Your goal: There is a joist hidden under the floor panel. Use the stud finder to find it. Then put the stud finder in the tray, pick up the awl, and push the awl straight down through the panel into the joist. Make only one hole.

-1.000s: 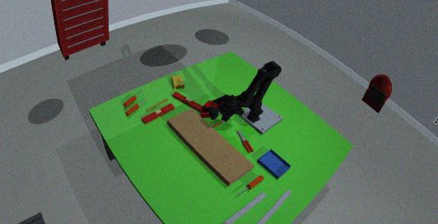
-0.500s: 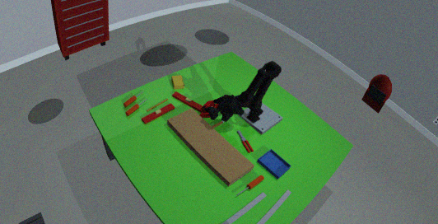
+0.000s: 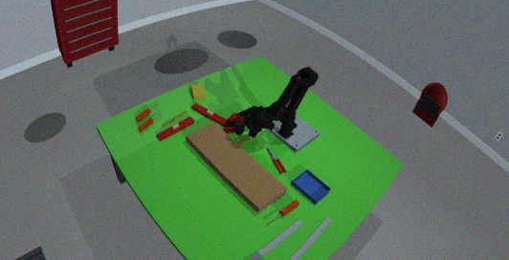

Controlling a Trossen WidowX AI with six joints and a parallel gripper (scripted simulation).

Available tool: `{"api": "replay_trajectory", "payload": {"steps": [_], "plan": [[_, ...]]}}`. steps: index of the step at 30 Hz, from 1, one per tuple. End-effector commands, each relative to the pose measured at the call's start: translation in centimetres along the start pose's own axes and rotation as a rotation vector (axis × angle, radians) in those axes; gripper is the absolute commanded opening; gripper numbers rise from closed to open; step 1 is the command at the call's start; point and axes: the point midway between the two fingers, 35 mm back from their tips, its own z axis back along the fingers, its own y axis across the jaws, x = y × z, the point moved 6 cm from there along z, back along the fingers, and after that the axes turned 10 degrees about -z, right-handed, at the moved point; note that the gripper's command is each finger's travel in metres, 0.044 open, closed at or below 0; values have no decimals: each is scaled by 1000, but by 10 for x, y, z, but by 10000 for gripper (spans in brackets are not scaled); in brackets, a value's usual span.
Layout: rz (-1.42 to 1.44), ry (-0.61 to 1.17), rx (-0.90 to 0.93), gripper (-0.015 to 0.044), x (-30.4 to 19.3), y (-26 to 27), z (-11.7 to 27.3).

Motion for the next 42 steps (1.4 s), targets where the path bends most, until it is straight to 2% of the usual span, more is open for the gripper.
{"api": "replay_trajectory", "payload": {"steps": [1,14,17,42], "plan": [[2,-11,-4,378,2,1,0],[0,0,0,378,0,0,0],[-1,1,0,440,0,0,0],[-3,-6,2,440,1,-1,8]]}}
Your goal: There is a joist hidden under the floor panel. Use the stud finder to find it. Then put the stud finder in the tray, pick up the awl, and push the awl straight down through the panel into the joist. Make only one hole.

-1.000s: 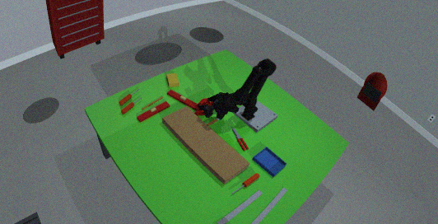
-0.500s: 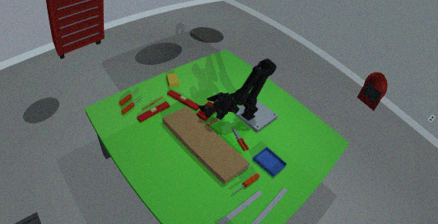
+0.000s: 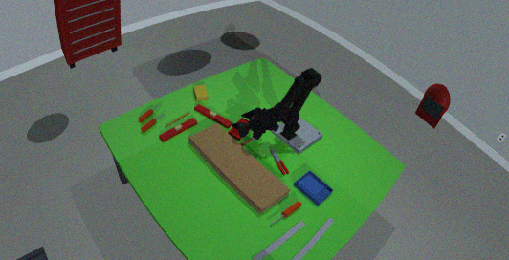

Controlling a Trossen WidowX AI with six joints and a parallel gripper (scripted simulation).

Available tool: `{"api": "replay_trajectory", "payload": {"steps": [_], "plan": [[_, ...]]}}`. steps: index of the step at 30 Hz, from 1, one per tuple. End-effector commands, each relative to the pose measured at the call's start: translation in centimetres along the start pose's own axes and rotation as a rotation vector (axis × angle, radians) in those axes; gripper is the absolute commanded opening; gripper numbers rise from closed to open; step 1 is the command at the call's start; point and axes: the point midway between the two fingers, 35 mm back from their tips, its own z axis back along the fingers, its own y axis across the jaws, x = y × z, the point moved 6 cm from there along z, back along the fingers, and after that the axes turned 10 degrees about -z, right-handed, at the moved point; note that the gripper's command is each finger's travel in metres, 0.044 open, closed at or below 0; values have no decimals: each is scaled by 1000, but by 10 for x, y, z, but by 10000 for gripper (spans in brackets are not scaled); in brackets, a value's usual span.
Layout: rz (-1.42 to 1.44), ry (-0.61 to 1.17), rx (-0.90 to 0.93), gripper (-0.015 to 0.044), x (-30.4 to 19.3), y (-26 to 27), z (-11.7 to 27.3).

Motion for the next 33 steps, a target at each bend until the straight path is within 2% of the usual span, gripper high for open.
{"api": "replay_trajectory", "payload": {"steps": [1,24,33], "plan": [[-5,1,5,440,0,0,3],[-4,3,4,440,-2,-1,21],[-1,-3,1,440,-67,-13,48]]}}
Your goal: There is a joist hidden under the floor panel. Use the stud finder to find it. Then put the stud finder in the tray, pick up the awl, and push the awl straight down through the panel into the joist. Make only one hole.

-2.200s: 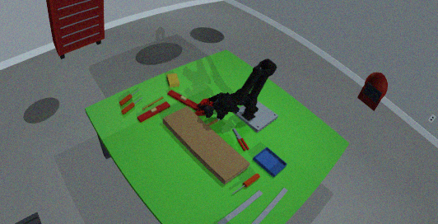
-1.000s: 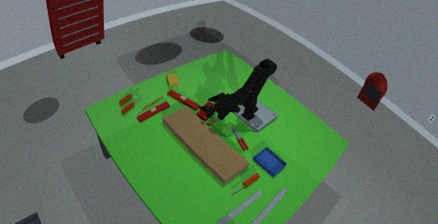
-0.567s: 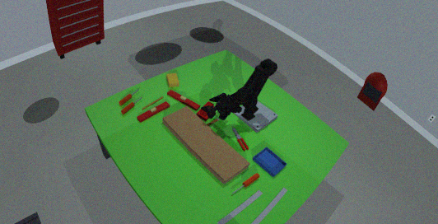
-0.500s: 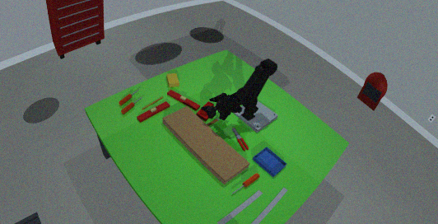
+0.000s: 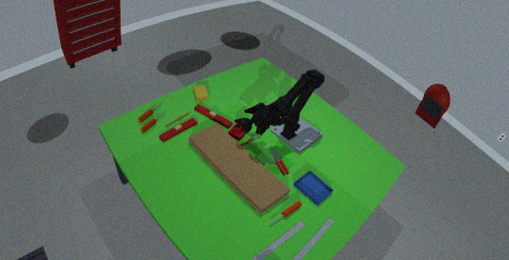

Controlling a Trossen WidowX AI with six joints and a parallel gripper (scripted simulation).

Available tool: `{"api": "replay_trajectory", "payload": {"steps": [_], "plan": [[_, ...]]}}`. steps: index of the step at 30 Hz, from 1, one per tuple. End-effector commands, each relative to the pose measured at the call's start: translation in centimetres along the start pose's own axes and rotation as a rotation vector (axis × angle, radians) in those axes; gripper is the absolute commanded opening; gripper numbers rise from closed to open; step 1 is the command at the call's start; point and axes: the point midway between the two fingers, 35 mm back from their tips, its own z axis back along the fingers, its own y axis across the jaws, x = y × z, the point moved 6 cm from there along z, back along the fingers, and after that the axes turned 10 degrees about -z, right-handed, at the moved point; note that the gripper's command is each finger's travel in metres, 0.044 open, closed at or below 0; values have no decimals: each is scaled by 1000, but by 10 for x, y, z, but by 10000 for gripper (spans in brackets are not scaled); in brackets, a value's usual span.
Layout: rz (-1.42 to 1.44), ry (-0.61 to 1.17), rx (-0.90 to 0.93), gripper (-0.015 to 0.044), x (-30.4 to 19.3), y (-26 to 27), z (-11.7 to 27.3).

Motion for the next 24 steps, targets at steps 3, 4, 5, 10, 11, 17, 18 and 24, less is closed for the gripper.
{"api": "replay_trajectory", "payload": {"steps": [3,4,5,10,11,17,18,24], "plan": [[-4,3,2,440,-37,-1,18],[-4,3,2,440,-37,-1,18],[-4,3,2,440,-37,-1,18],[-104,-88,18,440,-29,-4,5],[-175,-151,38,440,-30,-5,-1],[-683,-513,267,440,-36,-3,-30],[-785,-562,321,440,-39,-2,-35],[-1244,-793,627,440,-48,7,-52]]}}
